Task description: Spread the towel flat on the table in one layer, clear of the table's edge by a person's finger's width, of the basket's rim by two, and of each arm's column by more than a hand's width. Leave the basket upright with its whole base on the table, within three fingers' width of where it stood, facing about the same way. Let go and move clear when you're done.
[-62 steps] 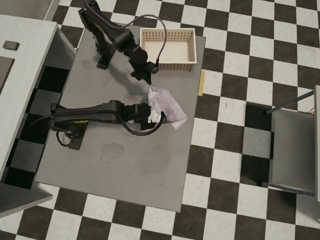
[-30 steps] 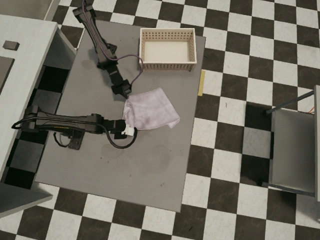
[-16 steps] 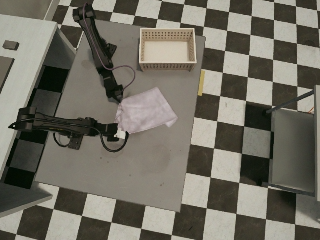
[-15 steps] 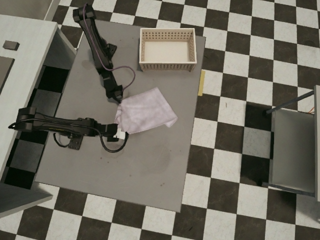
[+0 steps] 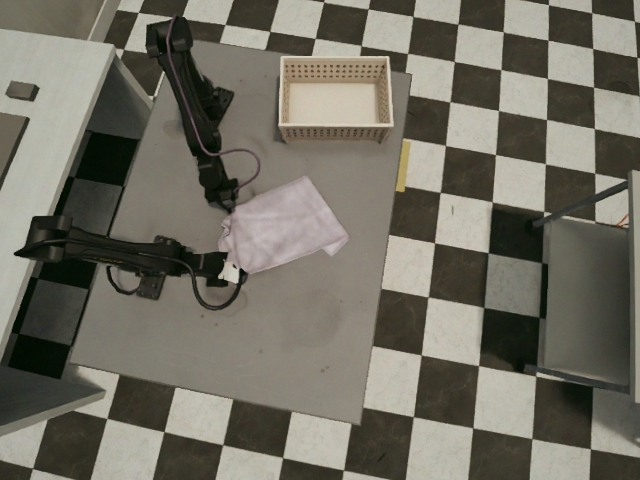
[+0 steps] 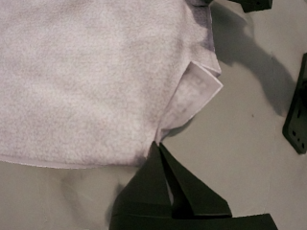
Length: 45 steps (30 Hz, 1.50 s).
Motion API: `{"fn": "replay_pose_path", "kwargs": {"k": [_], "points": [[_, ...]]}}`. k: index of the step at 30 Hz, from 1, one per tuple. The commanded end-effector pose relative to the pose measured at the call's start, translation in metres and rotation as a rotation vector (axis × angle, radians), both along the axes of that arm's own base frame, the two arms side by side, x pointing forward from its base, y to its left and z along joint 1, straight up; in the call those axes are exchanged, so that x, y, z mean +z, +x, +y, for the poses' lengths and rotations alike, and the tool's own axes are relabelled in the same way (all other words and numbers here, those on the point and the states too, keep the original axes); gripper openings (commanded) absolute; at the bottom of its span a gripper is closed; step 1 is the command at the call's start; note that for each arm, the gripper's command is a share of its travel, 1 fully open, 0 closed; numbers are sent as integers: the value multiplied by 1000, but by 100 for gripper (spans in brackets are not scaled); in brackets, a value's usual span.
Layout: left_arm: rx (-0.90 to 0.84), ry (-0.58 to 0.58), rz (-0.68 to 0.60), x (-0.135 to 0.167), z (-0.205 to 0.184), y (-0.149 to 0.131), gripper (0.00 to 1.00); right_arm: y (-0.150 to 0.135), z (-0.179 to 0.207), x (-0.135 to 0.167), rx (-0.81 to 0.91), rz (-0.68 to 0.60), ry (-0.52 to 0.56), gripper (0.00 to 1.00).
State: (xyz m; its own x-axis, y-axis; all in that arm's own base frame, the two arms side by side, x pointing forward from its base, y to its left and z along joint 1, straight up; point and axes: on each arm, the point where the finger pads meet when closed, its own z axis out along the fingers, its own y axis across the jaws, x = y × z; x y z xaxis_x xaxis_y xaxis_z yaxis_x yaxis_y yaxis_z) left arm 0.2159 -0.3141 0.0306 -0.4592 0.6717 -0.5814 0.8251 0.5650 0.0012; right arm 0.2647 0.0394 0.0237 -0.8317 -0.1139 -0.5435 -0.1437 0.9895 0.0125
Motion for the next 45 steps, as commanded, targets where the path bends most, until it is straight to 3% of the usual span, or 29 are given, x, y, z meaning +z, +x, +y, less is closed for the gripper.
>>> {"fn": "replay_pose_path", "kwargs": {"k": [1,19,20,22,23,25,26,28,29,36,37,40,45], "points": [[-15,18,16,-14,0,-10,0,4,-9,3,-27,-59,-15,0],[-60,29,24,-20,-8,-25,0,-16,-17,-8,-47,-32,-19,0],[-61,-28,-11,6,-20,-17,12,-8,-16,3,-47,-56,-16,12],[-53,-25,-10,5,-18,-15,12,-7,-16,5,-47,-60,-16,12],[-52,-27,-12,13,-18,-14,33,-3,-15,17,-47,-75,-14,33],[-52,-27,-12,13,-18,-14,33,-3,-14,17,-43,-75,-14,33],[-52,-27,-12,20,-18,-15,54,-3,-14,24,-42,-75,-12,54],[-52,-27,-12,20,-18,-15,54,-3,-14,24,-41,-74,-11,54],[-52,-27,-12,23,-18,-15,64,-4,-14,28,-41,-74,-11,64],[-52,-27,-12,37,-17,-15,64,-4,-14,41,-41,-75,-11,64],[-52,-27,-12,61,-16,-16,64,-5,-14,65,-41,-75,-11,64],[-52,-27,-12,74,-16,-16,64,-6,-14,78,-41,-75,-11,64],[-26,-24,-11,76,-10,-8,64,-2,-8,72,-19,-39,-15,64]]}}
